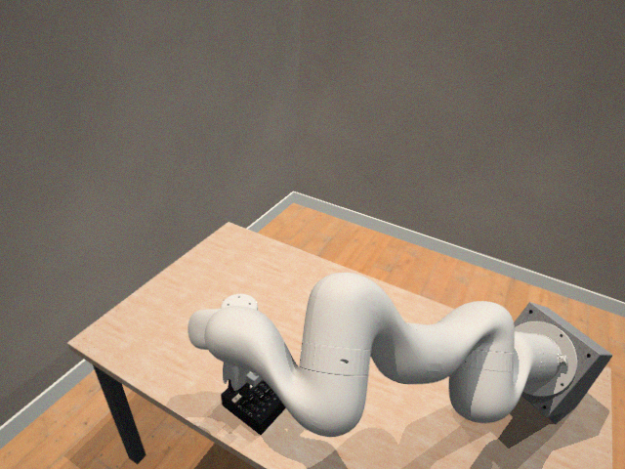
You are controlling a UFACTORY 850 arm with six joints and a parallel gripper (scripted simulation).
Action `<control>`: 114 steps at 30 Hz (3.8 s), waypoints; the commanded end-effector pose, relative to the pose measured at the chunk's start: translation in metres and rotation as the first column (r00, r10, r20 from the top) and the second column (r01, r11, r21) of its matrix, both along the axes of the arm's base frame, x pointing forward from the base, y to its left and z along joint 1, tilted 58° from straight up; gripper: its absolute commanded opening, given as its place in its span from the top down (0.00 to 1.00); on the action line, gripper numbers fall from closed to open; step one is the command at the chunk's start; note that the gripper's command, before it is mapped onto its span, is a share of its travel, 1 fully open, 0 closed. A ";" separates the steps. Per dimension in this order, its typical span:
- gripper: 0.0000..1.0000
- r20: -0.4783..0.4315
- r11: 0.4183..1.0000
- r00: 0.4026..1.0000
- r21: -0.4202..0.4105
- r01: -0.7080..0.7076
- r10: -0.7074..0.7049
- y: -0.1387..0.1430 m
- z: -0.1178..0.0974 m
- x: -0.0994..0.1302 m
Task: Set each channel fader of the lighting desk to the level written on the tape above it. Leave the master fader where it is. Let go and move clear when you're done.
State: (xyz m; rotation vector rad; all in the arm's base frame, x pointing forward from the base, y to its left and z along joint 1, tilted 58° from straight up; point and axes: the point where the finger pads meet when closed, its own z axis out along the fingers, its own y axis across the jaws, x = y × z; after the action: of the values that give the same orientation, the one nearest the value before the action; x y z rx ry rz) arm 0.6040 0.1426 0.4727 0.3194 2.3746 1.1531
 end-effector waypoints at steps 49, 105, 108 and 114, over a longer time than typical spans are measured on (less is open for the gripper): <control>0.00 0.002 1.000 1.000 0.000 0.001 -0.001 -0.067 0.053 -0.050; 0.00 0.002 1.000 1.000 0.000 0.001 -0.001 -0.077 0.061 -0.058; 0.00 0.002 1.000 1.000 0.000 0.001 -0.001 -0.077 0.061 -0.058; 0.00 0.002 1.000 1.000 0.000 0.001 -0.001 -0.077 0.061 -0.058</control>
State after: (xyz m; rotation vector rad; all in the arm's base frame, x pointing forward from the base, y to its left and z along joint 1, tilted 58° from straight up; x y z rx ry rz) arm 0.5456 0.0658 0.5333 0.3194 2.3743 1.1532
